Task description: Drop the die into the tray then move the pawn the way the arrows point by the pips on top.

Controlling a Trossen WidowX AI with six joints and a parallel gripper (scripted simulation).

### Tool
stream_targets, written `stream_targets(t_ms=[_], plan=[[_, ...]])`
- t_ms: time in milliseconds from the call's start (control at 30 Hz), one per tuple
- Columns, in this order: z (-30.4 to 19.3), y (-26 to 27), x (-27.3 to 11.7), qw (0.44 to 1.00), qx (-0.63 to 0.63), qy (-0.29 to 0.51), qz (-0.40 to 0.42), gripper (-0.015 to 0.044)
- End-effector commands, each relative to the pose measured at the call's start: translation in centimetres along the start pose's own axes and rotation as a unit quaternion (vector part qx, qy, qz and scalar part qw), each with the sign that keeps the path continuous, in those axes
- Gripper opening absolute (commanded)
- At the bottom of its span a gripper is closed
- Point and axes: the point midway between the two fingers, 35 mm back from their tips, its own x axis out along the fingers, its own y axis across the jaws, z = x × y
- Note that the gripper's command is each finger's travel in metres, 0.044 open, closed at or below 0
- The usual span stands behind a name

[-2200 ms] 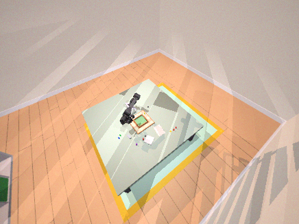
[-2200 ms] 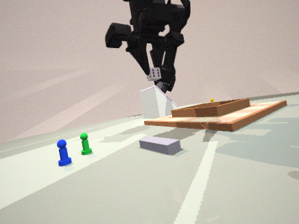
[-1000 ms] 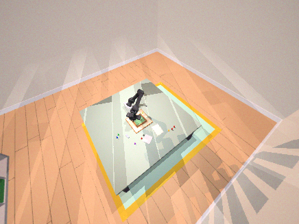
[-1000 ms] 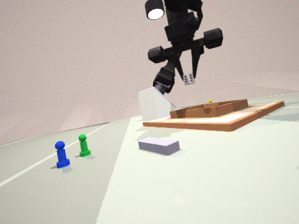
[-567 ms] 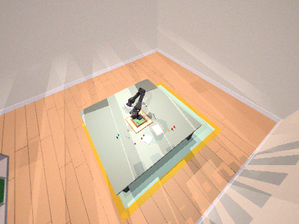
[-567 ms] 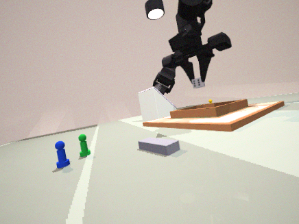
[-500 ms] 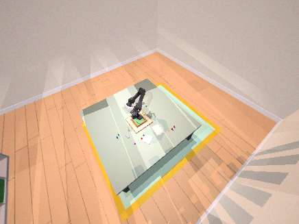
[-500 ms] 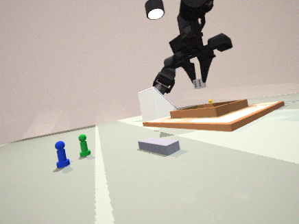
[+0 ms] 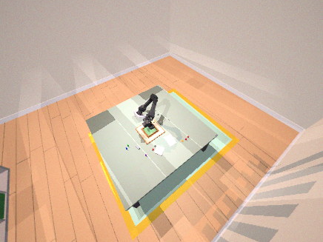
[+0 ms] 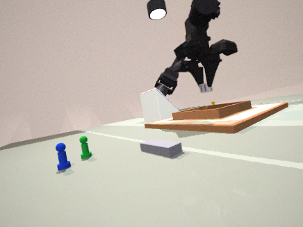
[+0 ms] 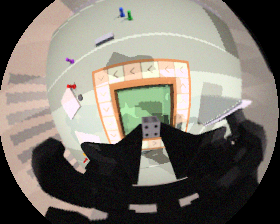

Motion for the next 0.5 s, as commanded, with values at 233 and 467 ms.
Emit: stream_targets(t_ms=[233, 467], plan=[[0.2, -0.92, 1.15, 0.987, 0.004, -0.153, -0.05, 0.0], [0.32, -1.06, 1.33, 0.963, 0.005, -0.265, -0.049, 0.0]])
